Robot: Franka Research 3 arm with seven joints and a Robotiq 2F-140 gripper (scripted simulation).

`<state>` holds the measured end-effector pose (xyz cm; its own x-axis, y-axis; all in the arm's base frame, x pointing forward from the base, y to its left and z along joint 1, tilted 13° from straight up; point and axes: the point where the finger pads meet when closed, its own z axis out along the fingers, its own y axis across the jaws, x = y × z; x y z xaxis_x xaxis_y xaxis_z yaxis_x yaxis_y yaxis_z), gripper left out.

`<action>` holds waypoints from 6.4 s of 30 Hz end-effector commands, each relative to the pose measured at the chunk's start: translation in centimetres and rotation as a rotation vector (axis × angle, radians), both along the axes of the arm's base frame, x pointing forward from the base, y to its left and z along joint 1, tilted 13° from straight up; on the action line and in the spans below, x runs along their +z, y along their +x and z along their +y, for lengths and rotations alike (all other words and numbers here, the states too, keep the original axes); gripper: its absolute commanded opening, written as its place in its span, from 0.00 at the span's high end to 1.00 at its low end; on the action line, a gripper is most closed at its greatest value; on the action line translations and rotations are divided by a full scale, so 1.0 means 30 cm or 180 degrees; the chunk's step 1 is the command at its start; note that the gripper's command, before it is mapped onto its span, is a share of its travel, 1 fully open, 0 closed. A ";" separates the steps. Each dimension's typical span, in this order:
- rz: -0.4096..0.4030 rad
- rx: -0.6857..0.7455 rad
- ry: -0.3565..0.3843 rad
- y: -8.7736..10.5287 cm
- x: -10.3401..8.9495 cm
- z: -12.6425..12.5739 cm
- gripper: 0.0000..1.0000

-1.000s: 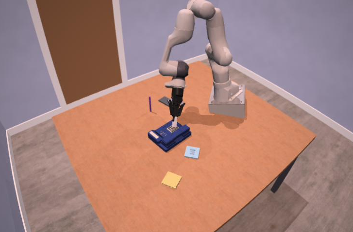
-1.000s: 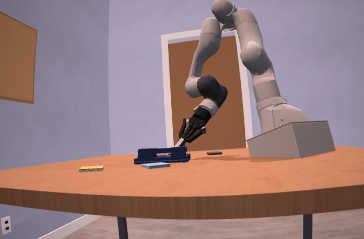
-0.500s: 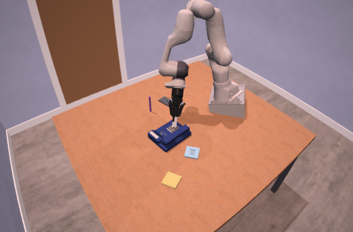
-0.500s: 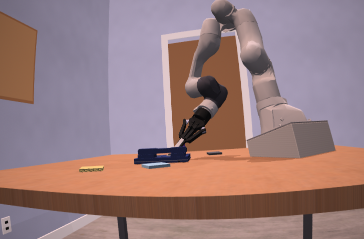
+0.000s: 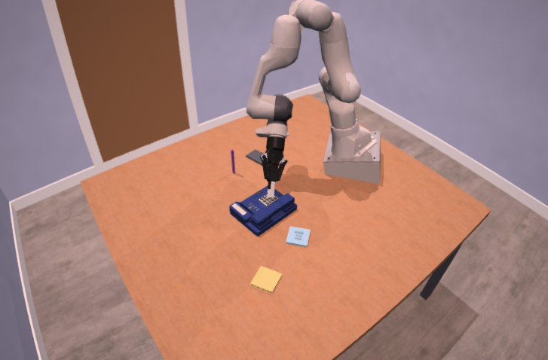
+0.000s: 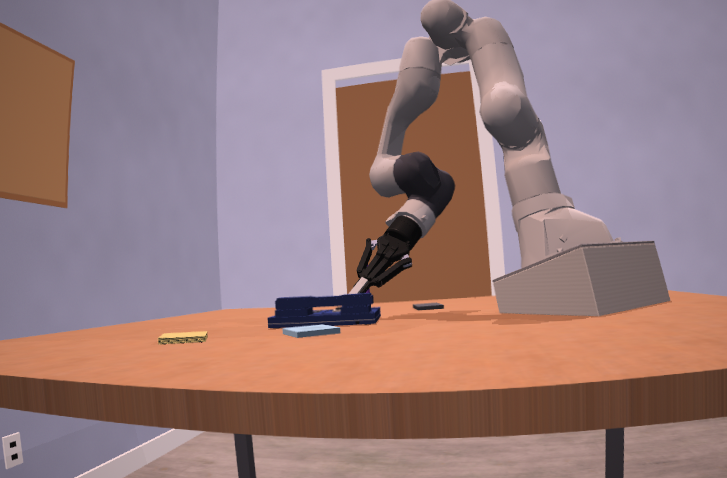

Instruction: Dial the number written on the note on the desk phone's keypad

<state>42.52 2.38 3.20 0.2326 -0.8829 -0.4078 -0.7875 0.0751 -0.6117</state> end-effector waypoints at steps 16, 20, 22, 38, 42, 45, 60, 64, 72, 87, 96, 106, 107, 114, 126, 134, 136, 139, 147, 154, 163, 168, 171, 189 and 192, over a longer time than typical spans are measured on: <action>-0.0014 -0.0002 -0.0001 -0.002 0.032 0.001 1.00; -0.0015 -0.0002 -0.0001 -0.003 0.036 0.002 1.00; -0.0015 -0.0002 -0.0001 -0.003 0.036 0.002 1.00; -0.0015 -0.0002 -0.0001 0.006 0.045 -0.043 1.00; -0.0015 -0.0002 -0.0001 0.007 0.046 -0.048 1.00; -0.0015 -0.0002 -0.0001 0.007 0.046 -0.052 1.00; -0.0015 -0.0002 -0.0001 0.010 0.026 -0.055 1.00; -0.0015 -0.0002 -0.0001 0.011 0.023 -0.056 1.00; -0.0015 -0.0002 -0.0001 0.011 0.020 -0.056 1.00; -0.0015 -0.0002 -0.0001 0.012 0.015 -0.057 1.00; -0.0015 -0.0002 -0.0001 0.012 0.012 -0.057 1.00; -0.0015 -0.0002 -0.0001 0.013 0.008 -0.058 1.00; -0.0015 -0.0002 -0.0001 0.013 0.008 -0.058 1.00; -0.0014 -0.0002 -0.0001 0.012 0.015 -0.057 1.00; -0.0015 -0.0002 -0.0001 0.007 0.046 -0.051 1.00; -0.0015 -0.0002 -0.0001 0.020 0.045 -0.030 1.00; -0.0015 -0.0002 -0.0001 0.025 0.044 -0.020 1.00; -0.0015 -0.0002 -0.0001 0.034 0.043 -0.006 1.00; -0.0015 -0.0002 -0.0001 0.044 0.042 0.011 1.00; -0.0015 -0.0002 -0.0001 0.045 0.039 0.011 1.00; -0.0015 -0.0002 -0.0001 0.047 0.021 0.009 1.00; -0.0015 -0.0002 -0.0001 0.048 0.018 0.008 1.00; -0.0015 -0.0002 -0.0001 0.048 0.017 0.008 1.00; -0.0015 -0.0002 -0.0001 0.049 0.010 0.007 1.00; -0.0015 -0.0002 -0.0001 0.049 0.010 0.007 1.00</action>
